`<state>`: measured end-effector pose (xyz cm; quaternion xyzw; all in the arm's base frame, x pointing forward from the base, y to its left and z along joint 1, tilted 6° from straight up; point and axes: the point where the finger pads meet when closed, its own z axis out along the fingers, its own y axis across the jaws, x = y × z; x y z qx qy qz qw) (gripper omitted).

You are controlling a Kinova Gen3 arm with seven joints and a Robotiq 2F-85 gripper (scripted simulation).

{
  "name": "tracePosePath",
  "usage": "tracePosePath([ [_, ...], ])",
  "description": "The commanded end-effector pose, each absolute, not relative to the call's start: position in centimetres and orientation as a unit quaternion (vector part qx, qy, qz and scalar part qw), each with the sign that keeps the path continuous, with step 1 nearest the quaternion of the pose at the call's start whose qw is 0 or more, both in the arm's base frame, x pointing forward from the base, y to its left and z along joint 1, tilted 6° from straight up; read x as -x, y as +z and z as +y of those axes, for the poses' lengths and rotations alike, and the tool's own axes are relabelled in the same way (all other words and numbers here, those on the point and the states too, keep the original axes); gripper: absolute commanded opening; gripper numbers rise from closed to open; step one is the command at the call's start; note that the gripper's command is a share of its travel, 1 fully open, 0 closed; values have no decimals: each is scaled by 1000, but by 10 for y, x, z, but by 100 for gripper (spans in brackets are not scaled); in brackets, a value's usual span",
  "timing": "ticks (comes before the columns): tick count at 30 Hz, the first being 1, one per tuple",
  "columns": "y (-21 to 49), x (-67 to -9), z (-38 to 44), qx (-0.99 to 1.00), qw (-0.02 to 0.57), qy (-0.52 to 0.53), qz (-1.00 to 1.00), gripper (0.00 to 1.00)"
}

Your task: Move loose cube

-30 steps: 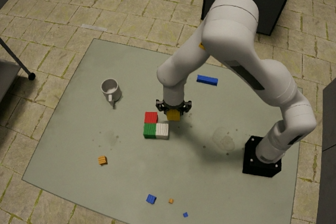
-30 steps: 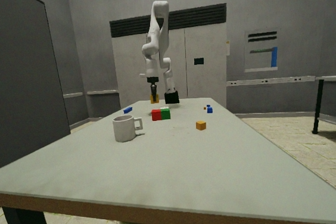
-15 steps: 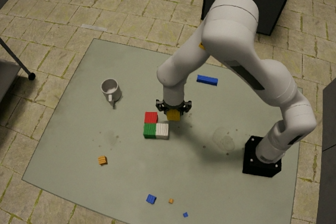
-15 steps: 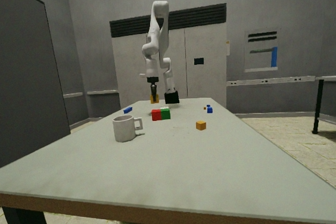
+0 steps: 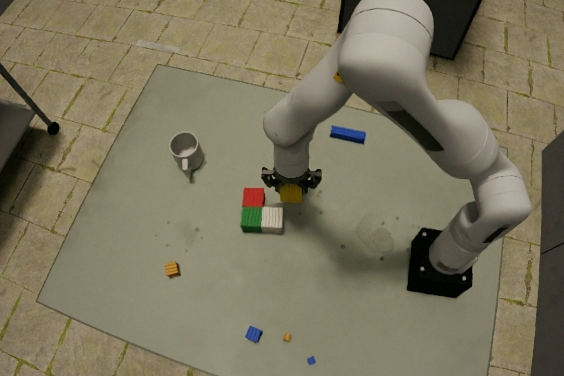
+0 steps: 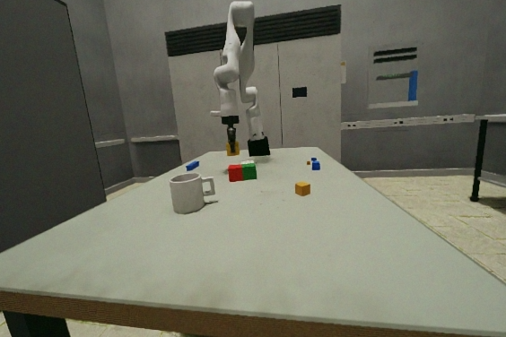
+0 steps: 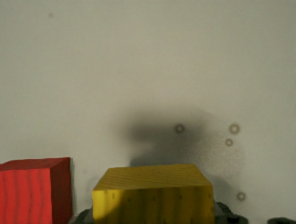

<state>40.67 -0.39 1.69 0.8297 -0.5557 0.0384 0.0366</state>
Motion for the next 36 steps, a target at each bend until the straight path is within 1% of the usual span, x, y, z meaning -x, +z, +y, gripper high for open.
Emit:
tracePosePath([
  [1,17,-407,-4,-830,36,39,-556,10],
  [36,-17,-408,-8,-830,36,39,-556,10],
])
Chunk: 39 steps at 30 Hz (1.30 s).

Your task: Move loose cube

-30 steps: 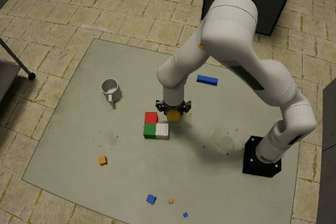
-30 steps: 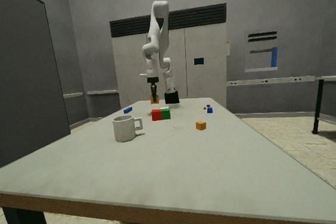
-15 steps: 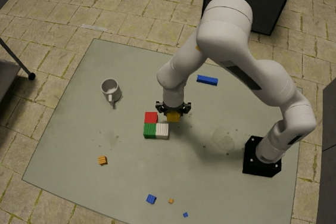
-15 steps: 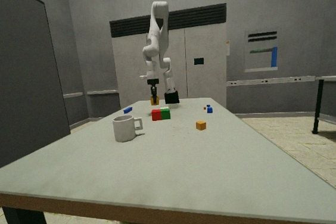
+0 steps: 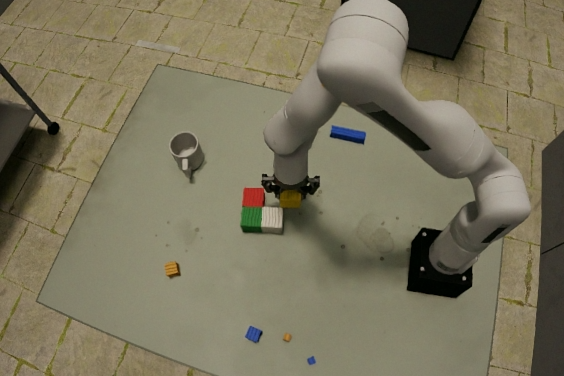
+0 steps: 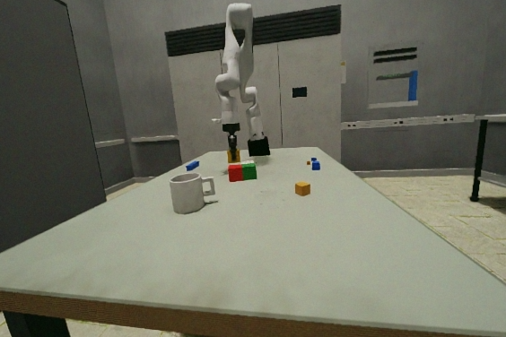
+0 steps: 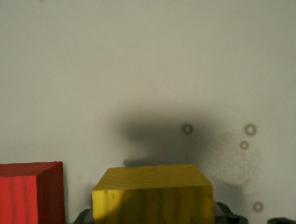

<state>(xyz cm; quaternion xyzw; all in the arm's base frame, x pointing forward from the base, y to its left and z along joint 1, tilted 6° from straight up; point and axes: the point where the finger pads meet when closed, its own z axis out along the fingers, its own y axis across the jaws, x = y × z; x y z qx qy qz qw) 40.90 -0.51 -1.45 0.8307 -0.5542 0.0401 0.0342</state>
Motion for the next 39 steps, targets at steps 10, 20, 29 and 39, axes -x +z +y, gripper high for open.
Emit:
tracePosePath([
  [10,-34,-408,-9,-830,36,39,-556,10],
  [20,-45,-408,-11,-830,36,39,-556,10],
  [29,-55,-409,-12,-830,36,39,-556,10],
  [39,-60,-409,-12,-830,36,39,-556,10],
])
